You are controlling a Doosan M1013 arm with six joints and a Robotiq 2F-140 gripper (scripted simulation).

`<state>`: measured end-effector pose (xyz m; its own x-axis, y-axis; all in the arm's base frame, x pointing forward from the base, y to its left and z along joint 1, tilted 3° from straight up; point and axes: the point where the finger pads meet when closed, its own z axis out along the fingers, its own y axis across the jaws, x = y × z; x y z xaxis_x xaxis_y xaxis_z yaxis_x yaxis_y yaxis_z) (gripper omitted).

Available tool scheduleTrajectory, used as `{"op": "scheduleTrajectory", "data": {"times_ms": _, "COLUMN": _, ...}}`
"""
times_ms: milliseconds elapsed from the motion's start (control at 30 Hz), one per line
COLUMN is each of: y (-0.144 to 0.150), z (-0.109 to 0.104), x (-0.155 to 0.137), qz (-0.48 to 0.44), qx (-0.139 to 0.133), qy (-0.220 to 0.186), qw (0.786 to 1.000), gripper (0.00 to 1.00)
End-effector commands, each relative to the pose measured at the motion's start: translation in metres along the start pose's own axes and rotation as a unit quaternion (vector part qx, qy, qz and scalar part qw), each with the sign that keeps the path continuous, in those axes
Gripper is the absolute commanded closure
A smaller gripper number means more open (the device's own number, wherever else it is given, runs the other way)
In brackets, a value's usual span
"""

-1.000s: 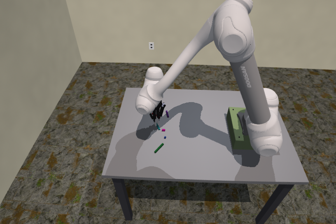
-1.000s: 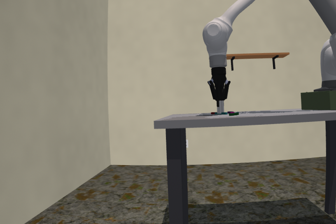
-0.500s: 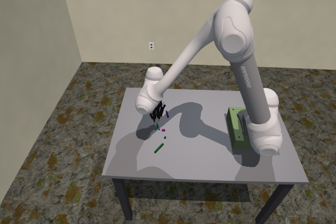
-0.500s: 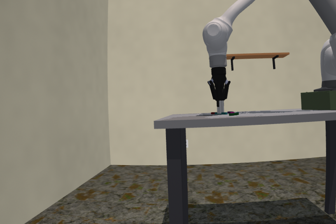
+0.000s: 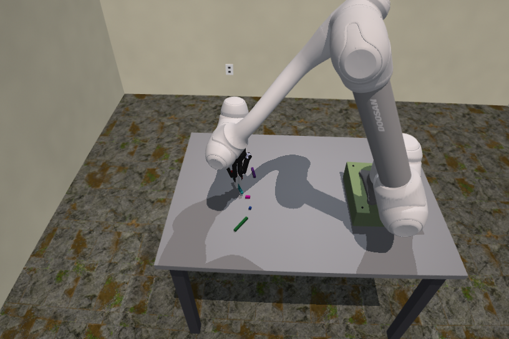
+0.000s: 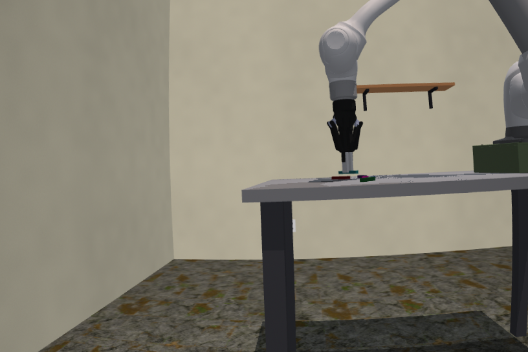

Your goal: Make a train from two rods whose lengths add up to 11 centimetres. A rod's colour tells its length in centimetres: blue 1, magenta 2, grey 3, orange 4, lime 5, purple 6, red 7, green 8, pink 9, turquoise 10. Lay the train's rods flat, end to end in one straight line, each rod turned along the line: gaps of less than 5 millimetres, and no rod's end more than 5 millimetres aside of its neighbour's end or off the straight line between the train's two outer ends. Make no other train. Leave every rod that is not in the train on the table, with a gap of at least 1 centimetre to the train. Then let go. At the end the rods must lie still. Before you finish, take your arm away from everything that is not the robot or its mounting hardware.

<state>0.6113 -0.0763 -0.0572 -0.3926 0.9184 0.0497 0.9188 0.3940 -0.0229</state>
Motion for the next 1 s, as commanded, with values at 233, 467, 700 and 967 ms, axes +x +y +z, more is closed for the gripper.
{"op": "scheduleTrajectory", "data": {"times_ms": 233, "y": 0.001, "z": -0.071, "x": -0.001, "qz": 0.002, "qx": -0.001, "qy": -0.001, "qw": 1.0, "gripper": 0.97}}
{"op": "scheduleTrajectory", "data": {"times_ms": 467, "y": 0.001, "z": -0.078, "x": -0.001, "qz": 0.002, "qx": -0.001, "qy": -0.001, "qw": 1.0, "gripper": 0.97}}
{"op": "scheduleTrajectory", "data": {"times_ms": 700, "y": 0.001, "z": -0.078, "x": -0.001, "qz": 0.002, "qx": -0.001, "qy": -0.001, "qw": 1.0, "gripper": 0.97}}
{"op": "scheduleTrajectory", "data": {"times_ms": 967, "y": 0.001, "z": -0.078, "x": -0.001, "qz": 0.002, "qx": -0.001, "qy": -0.001, "qw": 1.0, "gripper": 0.97}}
